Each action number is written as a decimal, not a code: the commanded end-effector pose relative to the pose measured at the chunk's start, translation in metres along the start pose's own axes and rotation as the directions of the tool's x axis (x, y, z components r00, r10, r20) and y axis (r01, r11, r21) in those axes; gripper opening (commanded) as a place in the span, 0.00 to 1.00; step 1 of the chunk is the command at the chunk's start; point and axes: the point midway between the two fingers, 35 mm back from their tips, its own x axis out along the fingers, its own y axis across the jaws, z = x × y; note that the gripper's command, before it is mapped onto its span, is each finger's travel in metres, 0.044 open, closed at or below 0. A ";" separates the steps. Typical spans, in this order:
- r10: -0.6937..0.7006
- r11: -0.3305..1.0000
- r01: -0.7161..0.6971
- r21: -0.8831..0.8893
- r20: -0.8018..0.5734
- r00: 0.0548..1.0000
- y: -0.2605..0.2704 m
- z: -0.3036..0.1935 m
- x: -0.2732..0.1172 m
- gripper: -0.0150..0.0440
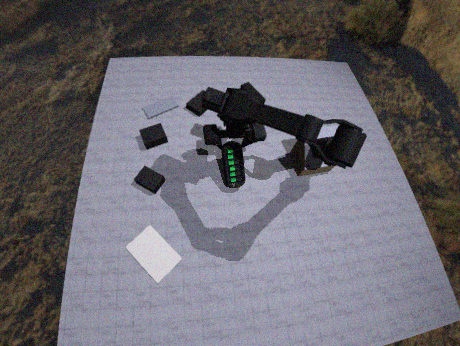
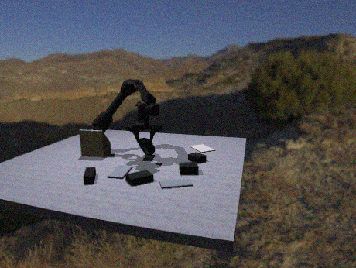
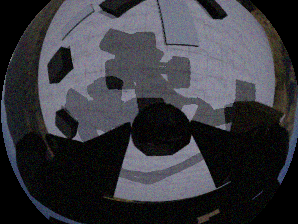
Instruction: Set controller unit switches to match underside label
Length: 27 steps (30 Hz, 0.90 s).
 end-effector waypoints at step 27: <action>-0.019 1.000 0.019 -0.003 -0.013 1.000 -0.004 0.012 0.023 0.83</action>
